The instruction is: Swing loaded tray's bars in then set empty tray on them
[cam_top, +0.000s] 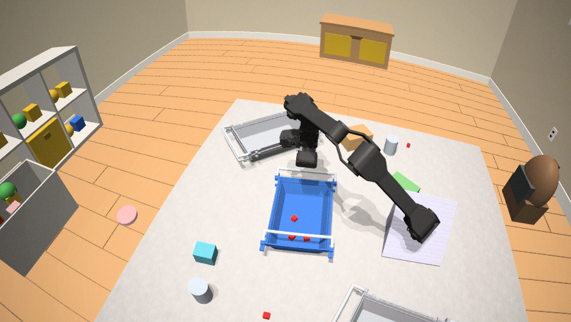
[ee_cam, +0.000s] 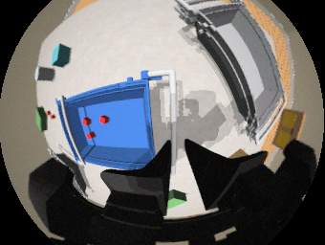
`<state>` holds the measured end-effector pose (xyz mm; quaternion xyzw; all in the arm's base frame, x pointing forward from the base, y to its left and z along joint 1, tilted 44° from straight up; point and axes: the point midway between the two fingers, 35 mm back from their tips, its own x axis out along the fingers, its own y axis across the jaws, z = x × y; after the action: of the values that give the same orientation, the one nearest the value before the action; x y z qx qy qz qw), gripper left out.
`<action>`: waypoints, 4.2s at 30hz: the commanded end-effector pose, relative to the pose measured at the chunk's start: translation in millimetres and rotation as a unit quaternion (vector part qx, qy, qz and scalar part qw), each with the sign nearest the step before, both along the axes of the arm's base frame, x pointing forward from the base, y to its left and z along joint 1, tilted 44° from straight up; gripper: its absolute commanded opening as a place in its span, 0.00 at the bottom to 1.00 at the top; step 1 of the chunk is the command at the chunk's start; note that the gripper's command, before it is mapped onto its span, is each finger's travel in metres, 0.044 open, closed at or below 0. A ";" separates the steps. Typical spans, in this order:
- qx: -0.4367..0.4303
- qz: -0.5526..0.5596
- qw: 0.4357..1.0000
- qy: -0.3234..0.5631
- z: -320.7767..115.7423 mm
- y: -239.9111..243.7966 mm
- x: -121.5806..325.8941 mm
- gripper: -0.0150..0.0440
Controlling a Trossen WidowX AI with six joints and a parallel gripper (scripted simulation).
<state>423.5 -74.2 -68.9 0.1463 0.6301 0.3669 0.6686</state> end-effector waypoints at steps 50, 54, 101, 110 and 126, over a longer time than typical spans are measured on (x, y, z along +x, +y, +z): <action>0.007 0.001 1.000 0.009 21.6 77.8 -27.8 0.41; 0.006 0.001 1.000 0.009 31.4 65.8 -24.9 0.41; 0.007 -0.003 1.000 0.007 44.6 49.4 -21.9 0.25; 0.007 -0.004 1.000 0.007 44.6 49.3 -21.9 0.25; 0.007 -0.004 1.000 0.007 44.6 49.3 -21.9 0.25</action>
<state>401.6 -25.0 -24.3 0.1560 0.6317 0.3677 0.6643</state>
